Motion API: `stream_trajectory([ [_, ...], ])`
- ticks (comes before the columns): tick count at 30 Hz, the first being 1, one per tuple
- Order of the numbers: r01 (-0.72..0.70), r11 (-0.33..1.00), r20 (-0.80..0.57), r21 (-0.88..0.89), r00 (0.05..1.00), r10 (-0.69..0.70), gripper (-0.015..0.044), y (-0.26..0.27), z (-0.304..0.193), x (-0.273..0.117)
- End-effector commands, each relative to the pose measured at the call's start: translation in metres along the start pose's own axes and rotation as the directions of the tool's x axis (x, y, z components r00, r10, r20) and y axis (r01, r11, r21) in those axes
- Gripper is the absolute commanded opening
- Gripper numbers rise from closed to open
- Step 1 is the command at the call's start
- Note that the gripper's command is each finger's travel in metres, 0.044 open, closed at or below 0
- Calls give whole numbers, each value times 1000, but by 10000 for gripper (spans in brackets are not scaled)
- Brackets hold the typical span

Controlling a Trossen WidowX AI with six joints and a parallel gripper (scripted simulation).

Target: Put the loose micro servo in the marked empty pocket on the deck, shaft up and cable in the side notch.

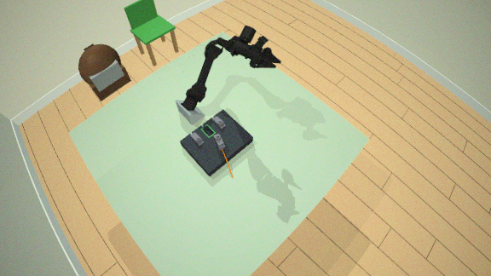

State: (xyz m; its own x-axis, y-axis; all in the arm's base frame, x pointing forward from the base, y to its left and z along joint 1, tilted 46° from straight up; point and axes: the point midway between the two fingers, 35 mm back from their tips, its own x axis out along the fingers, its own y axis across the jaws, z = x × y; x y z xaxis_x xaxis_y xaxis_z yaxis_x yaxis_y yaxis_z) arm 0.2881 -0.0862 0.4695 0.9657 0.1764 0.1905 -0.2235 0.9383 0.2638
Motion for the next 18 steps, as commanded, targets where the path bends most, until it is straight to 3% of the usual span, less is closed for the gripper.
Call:
stream_trajectory([
  [1, 59, 997, -78, 47, 995, -55, 440, -28, -21, 11],
  [9, 190, 974, -285, 127, 947, -148, 440, -86, -78, 27],
  [18, 312, 931, -529, 189, 831, -171, 440, -133, -151, 27],
])
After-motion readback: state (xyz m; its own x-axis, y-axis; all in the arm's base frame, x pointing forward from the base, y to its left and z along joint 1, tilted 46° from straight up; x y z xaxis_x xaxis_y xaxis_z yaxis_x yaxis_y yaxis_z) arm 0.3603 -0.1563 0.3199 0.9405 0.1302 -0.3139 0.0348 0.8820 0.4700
